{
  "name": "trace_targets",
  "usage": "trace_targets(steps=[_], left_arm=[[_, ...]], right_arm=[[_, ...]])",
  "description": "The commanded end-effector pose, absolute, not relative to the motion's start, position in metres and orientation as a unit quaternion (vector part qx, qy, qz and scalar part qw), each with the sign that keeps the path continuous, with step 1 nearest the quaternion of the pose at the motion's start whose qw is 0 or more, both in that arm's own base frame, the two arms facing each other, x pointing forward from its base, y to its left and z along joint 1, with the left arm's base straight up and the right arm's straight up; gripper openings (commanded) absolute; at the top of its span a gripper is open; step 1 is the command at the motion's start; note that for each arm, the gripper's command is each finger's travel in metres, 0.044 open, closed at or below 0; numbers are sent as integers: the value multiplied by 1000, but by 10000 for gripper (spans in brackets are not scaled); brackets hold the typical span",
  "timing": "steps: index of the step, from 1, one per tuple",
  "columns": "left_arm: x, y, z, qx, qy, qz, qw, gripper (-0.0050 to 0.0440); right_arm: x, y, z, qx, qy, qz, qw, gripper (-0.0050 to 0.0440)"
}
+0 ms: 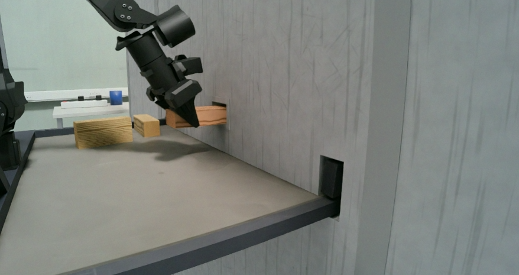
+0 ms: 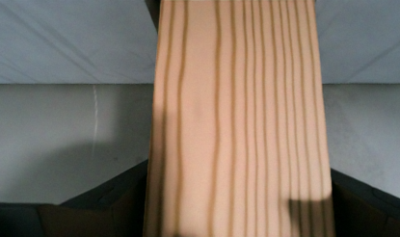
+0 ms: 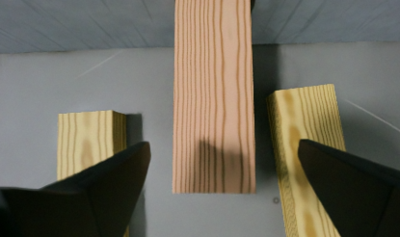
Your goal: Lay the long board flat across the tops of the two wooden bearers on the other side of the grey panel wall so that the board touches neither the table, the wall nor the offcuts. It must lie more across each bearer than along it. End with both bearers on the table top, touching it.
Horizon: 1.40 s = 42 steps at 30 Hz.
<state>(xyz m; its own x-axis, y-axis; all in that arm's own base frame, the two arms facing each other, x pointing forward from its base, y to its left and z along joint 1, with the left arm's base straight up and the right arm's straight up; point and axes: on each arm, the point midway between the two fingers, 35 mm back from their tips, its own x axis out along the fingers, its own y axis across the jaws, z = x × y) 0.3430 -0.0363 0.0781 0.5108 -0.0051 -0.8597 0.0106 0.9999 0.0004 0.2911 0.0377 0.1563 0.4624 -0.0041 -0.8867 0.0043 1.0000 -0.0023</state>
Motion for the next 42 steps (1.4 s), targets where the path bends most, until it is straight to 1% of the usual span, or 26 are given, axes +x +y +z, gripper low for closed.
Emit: trace_targets(steps=[1, 7, 11, 21, 26, 29, 37, 42], left_arm=[[361, -36, 89, 1, 479, -6, 878, 270], [370, -36, 90, 0, 479, -6, 878, 270], [368, -36, 84, 1, 485, -6, 874, 270], [367, -36, 88, 1, 481, -5, 877, 270], [367, -36, 88, 1, 481, -5, 877, 270], [367, -36, 88, 1, 481, -5, 877, 270], [367, -36, 88, 1, 481, -5, 877, 270], [367, -36, 88, 1, 481, -5, 877, 270]], right_arm=[[301, 37, 168, 4, 503, -2, 864, 400], [308, 37, 168, 4, 503, -1, 864, 400], [312, 37, 167, 4, 504, -2, 864, 400], [314, 37, 169, 4, 501, -1, 865, 400], [327, 39, 147, 4, 511, -4, 860, 400], [340, 42, 146, 7, 504, -9, 864, 400], [340, 42, 149, 7, 500, -7, 866, 400], [346, 40, 118, 5, 515, -7, 857, 400]])
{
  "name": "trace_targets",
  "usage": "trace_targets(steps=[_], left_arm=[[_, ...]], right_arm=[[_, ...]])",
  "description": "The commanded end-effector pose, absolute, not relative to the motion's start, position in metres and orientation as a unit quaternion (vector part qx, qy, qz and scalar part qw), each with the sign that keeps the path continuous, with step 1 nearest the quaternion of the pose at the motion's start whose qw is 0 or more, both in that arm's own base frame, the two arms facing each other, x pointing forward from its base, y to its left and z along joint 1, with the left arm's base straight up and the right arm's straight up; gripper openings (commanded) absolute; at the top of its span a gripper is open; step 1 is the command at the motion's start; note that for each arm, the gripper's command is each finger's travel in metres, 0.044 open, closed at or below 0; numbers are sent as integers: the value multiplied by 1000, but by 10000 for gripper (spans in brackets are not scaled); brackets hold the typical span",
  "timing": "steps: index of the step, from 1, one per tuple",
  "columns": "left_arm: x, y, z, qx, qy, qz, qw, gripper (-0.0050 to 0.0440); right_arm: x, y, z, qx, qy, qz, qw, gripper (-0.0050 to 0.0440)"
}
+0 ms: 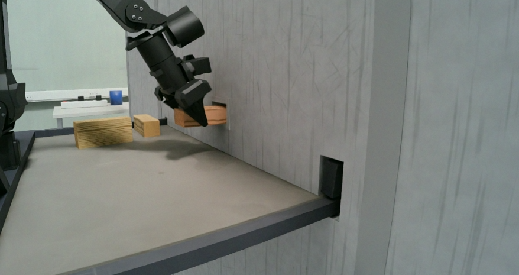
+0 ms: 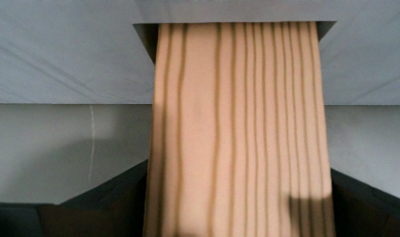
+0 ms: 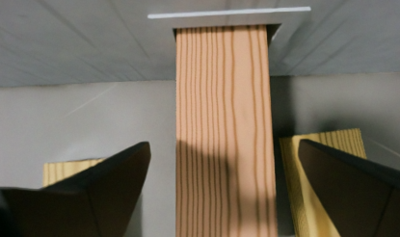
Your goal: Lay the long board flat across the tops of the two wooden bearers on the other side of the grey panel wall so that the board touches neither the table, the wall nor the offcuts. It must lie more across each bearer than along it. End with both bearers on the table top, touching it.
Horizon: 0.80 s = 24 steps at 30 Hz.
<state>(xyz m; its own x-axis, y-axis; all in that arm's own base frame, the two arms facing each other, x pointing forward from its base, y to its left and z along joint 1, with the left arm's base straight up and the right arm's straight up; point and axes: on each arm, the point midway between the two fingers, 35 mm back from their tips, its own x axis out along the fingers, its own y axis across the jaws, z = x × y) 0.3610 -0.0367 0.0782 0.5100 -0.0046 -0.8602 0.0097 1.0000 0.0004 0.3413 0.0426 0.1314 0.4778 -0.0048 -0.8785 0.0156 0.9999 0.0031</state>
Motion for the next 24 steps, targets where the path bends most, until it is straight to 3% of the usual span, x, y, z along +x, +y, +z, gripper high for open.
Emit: trace_targets(steps=[1, 15, 24], left_arm=[[367, -36, 88, 1, 481, -5, 877, 270], [367, -36, 88, 1, 481, -5, 877, 270], [367, -36, 88, 1, 481, -5, 877, 270]], right_arm=[[348, 40, 114, 5, 515, -7, 857, 400], [366, 41, 87, 6, 513, -7, 859, 400], [367, 41, 93, 7, 505, -8, 863, 278]])
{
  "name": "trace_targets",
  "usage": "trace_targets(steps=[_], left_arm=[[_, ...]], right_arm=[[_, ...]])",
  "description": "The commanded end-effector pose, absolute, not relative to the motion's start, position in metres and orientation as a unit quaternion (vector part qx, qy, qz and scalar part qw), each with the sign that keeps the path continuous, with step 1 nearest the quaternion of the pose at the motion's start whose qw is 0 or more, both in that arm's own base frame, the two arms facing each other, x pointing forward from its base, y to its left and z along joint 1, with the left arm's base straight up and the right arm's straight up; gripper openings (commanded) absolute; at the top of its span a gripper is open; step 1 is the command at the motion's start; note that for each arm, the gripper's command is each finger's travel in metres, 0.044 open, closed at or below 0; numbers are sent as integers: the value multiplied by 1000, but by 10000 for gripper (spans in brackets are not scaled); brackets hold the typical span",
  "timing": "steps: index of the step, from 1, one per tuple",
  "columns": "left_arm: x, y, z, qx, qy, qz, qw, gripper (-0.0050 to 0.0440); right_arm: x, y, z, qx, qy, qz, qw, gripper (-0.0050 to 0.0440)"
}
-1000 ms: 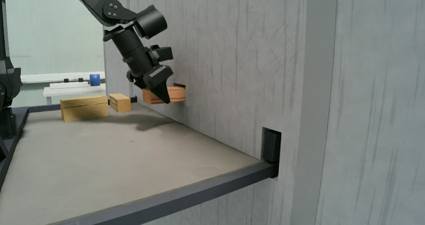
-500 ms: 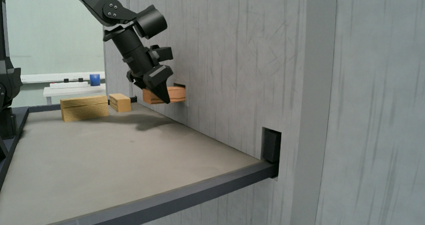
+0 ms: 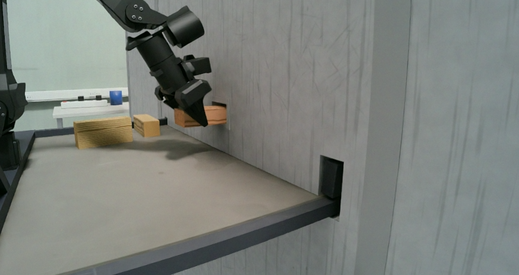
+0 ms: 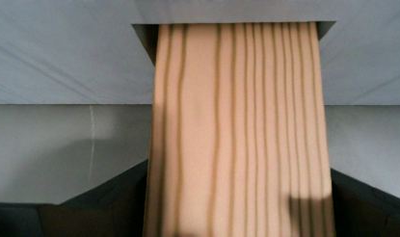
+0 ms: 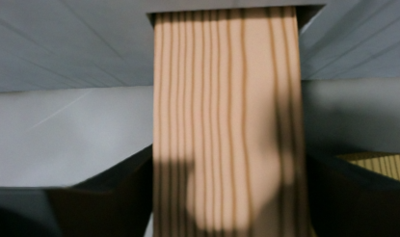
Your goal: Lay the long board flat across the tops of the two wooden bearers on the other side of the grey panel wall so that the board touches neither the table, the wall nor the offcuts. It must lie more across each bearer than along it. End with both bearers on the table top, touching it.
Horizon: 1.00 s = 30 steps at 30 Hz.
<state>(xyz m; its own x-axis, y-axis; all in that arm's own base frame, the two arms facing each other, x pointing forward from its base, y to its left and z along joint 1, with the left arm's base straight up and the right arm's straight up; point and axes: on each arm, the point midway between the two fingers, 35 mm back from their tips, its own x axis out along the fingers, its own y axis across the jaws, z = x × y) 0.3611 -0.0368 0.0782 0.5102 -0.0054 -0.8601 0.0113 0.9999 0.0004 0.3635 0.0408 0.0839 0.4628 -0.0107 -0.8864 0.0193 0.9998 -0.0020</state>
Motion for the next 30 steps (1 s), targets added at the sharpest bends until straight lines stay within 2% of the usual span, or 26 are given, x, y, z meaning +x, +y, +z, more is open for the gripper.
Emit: trace_targets(steps=[1, 2, 4, 6, 11, 12, 20, 30], left_arm=[[367, -36, 88, 1, 481, -5, 877, 270], [367, -36, 88, 1, 481, -5, 877, 270], [367, -36, 88, 1, 481, -5, 877, 270], [367, -36, 88, 1, 481, -5, 877, 270], [367, -36, 88, 1, 481, -5, 877, 390], [367, -36, 88, 1, 481, -5, 877, 400], [360, -37, 112, -1, 471, -5, 882, 400], [325, -37, 163, 0, 473, -4, 881, 400]], right_arm=[[367, 41, 93, 7, 505, -8, 863, 278], [367, 41, 93, 7, 505, -8, 863, 278], [367, 41, 93, 7, 505, -8, 863, 241], [367, 41, 93, 7, 505, -8, 863, 270], [367, 41, 93, 7, 505, -8, 863, 270], [367, 41, 93, 7, 505, -8, 863, 270], [367, 41, 93, 7, 505, -8, 863, 270], [367, 41, 93, 7, 505, -8, 863, 270]])
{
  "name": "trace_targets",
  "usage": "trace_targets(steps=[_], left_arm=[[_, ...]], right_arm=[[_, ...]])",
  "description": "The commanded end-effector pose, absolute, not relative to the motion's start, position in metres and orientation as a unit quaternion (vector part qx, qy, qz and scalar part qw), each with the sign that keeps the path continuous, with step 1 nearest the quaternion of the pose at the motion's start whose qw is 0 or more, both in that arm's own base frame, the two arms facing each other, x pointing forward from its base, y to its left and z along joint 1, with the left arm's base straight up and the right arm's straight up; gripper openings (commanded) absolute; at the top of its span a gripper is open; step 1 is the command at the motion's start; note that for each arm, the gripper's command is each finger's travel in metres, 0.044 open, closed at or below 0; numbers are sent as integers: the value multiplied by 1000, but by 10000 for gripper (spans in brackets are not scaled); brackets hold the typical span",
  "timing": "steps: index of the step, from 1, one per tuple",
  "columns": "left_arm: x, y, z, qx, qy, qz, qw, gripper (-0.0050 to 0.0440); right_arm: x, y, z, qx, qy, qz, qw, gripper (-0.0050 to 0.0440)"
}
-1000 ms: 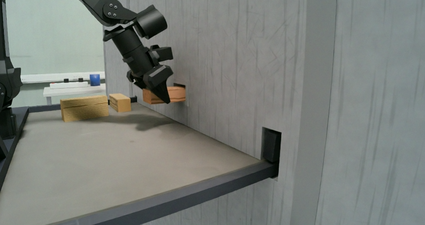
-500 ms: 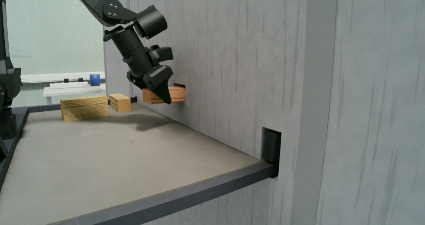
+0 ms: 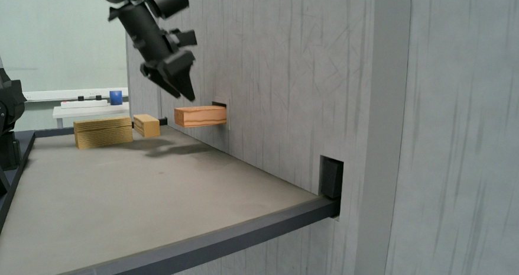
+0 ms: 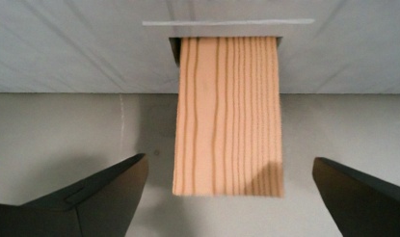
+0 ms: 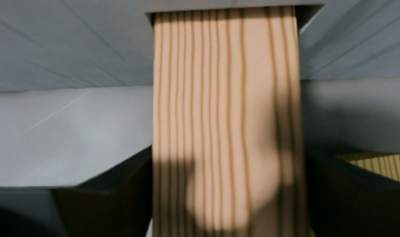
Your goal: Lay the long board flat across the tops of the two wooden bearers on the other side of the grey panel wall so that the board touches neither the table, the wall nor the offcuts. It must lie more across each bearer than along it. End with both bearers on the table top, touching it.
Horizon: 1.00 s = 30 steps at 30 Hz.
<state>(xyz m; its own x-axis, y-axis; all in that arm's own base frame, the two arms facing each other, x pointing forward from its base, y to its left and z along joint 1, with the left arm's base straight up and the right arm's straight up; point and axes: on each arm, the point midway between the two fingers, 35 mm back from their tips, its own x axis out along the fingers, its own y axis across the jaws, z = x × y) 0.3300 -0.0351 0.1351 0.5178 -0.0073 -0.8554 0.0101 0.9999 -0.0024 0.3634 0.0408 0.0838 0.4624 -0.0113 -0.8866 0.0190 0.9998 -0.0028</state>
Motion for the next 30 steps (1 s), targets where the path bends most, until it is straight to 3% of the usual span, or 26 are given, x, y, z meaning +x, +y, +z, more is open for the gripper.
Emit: trace_targets(steps=[1, 22, 30], left_arm=[[325, -37, 163, 0, 473, -4, 881, 400], [324, -36, 156, 1, 482, -5, 876, 400], [324, -36, 156, 1, 482, -5, 876, 400]], right_arm=[[365, 41, 94, 7, 505, -8, 863, 270], [334, 42, 92, 7, 507, -9, 862, 270], [304, 42, 91, 6, 507, -9, 862, 270]])
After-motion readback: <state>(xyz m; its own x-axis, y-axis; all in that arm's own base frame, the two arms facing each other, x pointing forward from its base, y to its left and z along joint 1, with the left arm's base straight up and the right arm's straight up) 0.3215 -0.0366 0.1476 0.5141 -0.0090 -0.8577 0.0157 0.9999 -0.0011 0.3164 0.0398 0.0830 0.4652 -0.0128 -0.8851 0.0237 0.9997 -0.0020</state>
